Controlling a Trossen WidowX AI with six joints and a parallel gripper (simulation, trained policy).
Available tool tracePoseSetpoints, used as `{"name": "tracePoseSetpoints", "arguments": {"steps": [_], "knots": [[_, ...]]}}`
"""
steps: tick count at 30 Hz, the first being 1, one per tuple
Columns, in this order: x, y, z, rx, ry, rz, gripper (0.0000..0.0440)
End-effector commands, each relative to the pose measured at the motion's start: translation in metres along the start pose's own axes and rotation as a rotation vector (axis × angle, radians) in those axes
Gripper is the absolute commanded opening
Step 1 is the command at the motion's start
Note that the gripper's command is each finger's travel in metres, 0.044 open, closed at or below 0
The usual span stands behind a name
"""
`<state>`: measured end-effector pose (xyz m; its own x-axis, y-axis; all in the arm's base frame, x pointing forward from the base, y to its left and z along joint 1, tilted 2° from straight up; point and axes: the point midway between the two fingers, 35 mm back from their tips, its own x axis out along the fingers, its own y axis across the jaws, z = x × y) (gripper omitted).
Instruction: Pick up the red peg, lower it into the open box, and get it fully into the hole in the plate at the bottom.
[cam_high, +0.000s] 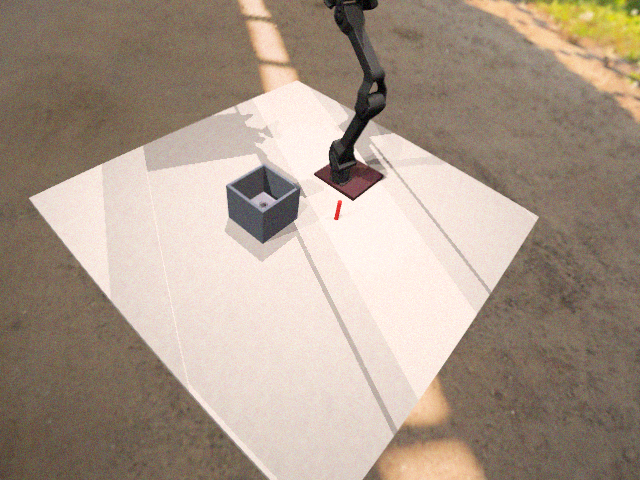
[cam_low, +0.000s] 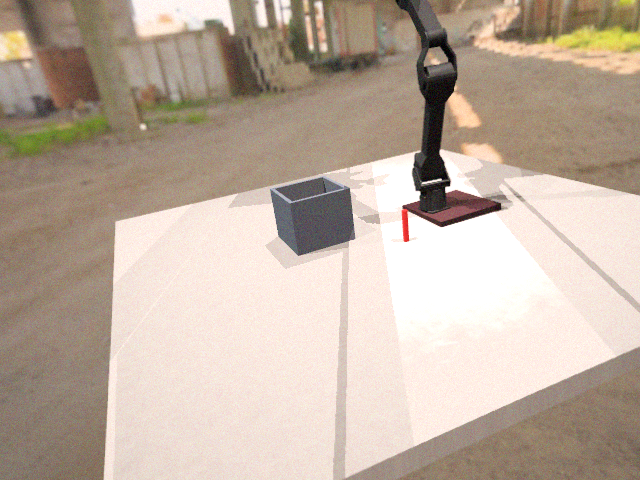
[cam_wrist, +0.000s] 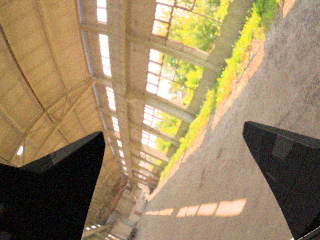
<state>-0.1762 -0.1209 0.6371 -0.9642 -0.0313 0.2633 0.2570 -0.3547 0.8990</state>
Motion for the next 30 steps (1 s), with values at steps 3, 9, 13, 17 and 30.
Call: {"name": "tracePoseSetpoints", "arguments": {"steps": [3,9,13,17,30], "knots": [[-0.009,0.007,-0.035,0.046,0.121,0.039,0.0440],[-0.025,0.014,-0.065,0.105,0.259,0.074,0.0440],[-0.038,0.018,-0.084,0.143,0.352,0.092,0.0440],[-0.054,0.022,-0.101,0.181,0.447,0.108,0.0440],[-0.114,0.030,-0.145,0.293,0.765,0.135,0.0440]]}}
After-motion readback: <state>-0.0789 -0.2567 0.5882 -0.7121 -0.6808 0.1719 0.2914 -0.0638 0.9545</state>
